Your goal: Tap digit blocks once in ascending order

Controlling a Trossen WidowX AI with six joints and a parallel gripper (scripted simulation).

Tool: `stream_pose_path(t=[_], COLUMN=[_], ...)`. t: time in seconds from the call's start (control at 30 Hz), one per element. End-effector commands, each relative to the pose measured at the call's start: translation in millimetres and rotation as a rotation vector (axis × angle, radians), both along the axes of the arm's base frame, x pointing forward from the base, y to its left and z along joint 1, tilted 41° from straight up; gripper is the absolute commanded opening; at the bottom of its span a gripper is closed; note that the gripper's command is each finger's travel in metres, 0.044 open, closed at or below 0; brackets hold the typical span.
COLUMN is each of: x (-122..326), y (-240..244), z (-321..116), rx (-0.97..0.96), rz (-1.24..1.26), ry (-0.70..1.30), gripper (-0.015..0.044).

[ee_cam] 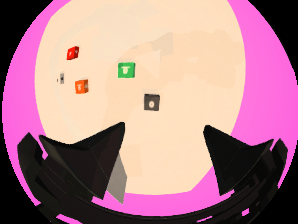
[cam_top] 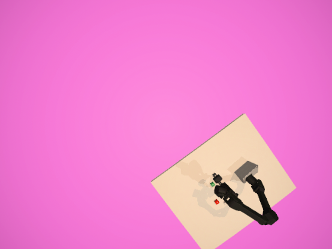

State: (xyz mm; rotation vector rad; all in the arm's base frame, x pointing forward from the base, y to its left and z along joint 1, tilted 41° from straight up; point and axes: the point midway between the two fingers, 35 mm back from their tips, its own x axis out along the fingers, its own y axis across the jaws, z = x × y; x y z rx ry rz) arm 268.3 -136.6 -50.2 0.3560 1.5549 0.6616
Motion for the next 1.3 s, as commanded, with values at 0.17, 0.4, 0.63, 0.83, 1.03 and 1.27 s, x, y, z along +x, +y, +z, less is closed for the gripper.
stream_pose_path(t=[0.17,0.4,0.63,0.83,1.03,1.27], x=[-9,-9,-9,21,45,45], y=[6,6,6,37,74,74], z=[-6,-6,-6,17,41,41], rx=[0.048,0.048,0.048,0.046,0.054,0.054], rz=[-0.024,-0.024,-0.024,-0.025,-0.023,-0.023], ry=[0.049,0.049,0.049,0.047,0.047,0.047], gripper=[0.04,0.04,0.04,0.04,0.04,0.04])
